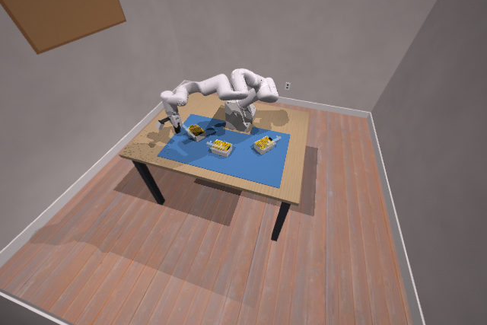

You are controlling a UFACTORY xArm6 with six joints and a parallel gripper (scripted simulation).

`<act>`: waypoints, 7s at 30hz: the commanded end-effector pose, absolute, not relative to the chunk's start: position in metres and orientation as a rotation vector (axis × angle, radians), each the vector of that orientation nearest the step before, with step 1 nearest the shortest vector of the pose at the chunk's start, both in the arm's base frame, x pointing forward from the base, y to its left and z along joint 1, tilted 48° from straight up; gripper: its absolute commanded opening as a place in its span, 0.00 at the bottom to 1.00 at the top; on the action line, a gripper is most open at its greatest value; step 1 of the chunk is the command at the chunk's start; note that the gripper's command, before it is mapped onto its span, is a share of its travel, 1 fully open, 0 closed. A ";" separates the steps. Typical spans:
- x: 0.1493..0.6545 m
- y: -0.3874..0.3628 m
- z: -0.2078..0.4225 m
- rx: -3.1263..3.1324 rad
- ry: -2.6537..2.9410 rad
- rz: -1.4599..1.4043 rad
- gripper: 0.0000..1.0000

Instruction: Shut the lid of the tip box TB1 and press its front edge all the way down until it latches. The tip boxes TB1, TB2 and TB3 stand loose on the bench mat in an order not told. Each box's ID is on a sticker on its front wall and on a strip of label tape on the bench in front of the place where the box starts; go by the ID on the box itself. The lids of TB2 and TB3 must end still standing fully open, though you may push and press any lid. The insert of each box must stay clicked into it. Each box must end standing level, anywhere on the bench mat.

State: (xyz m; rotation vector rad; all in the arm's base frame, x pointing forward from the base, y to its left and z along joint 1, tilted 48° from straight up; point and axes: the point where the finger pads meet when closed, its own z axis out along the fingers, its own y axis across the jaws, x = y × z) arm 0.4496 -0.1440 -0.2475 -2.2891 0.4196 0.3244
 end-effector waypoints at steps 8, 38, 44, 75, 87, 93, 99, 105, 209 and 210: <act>0.445 -0.145 -0.243 -2.292 0.420 0.319 0.00; 0.414 -0.142 -0.228 -2.292 0.420 0.320 0.00; 0.407 -0.141 -0.225 -2.292 0.420 0.320 0.00; 0.375 -0.137 -0.209 -2.292 0.420 0.320 0.00; 0.366 -0.136 -0.204 -2.292 0.420 0.320 0.00; 0.366 -0.136 -0.204 -2.292 0.420 0.320 0.00; 0.366 -0.136 -0.204 -2.292 0.420 0.320 0.00; 0.366 -0.136 -0.204 -2.292 0.420 0.320 0.00; 0.311 -0.120 -0.188 -2.292 0.420 0.320 0.00; 0.309 -0.118 -0.188 -2.292 0.420 0.320 0.00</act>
